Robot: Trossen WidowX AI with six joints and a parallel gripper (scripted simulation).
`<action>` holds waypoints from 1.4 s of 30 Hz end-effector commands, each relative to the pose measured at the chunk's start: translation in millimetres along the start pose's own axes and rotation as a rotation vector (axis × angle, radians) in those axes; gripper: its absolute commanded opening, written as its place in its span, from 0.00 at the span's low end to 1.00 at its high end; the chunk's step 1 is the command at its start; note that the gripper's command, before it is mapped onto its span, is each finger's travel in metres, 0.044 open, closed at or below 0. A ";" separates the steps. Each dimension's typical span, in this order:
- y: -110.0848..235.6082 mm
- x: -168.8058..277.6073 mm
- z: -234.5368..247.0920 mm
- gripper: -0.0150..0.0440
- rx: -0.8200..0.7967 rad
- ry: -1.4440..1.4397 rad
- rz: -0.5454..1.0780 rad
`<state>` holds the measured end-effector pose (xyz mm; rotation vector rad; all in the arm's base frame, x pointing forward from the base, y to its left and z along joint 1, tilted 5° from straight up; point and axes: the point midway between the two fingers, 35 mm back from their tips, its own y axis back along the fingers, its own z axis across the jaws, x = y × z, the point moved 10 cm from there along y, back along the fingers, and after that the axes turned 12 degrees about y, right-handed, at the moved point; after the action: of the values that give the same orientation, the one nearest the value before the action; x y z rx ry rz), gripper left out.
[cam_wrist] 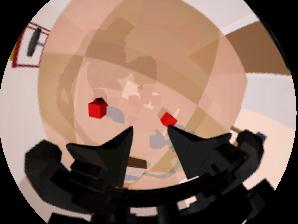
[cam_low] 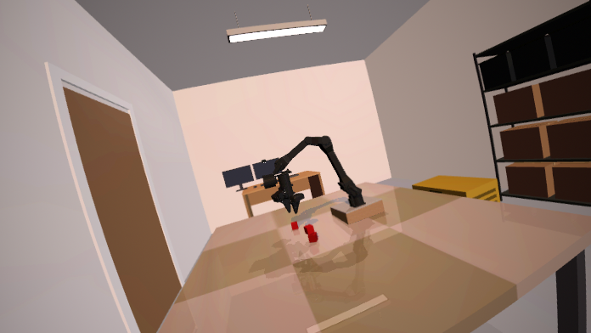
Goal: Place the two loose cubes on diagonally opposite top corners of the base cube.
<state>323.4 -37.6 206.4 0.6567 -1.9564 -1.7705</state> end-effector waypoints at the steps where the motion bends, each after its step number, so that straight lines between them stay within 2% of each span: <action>1: 3.4 5.3 -9.7 0.70 0.001 0.136 -0.003; 20: 18.1 45.1 -57.3 0.70 0.007 0.964 0.005; 25: 16.8 45.4 -57.8 0.70 0.007 0.972 0.005; 32: -38.5 45.3 -58.5 0.70 0.007 0.972 0.006; 42: -59.1 45.7 -58.2 0.70 0.007 0.972 0.006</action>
<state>326.6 -116.2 160.0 1.2137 -1.2800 -1.0731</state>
